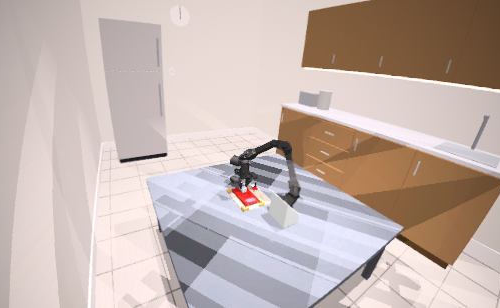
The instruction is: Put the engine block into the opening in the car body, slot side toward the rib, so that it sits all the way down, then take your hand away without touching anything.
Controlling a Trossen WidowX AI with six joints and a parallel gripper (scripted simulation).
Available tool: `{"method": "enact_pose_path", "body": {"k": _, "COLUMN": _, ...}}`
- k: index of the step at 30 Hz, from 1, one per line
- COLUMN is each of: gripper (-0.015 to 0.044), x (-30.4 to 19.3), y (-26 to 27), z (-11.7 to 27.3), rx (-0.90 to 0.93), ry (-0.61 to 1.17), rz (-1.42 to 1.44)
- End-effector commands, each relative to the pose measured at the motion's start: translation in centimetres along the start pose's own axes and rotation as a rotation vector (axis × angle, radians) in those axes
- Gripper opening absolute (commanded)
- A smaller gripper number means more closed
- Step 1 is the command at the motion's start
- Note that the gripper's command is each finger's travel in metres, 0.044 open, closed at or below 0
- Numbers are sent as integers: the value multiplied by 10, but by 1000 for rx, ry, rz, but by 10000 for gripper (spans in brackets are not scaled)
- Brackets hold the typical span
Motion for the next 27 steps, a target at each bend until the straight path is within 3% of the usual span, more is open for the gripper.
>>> {"method": "enact_pose_path", "body": {"k": 1, "gripper": 159, "x": -1, "y": 0, "z": -2, "rx": -2, "ry": 0, "rz": 6}}
{"method": "enact_pose_path", "body": {"k": 27, "gripper": 159, "x": -1, "y": 0, "z": -8, "rx": -3, "ry": 0, "rz": 5}}
Point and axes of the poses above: the point midway between the two fingers, 35 mm back from their tips, its own z axis back along the fingers, its own y axis across the jaws, x = y × z, the point moved 5 cm from there along z, back along the fingers, and after that the axes turned 6 degrees about z, right-handed, at the moved point
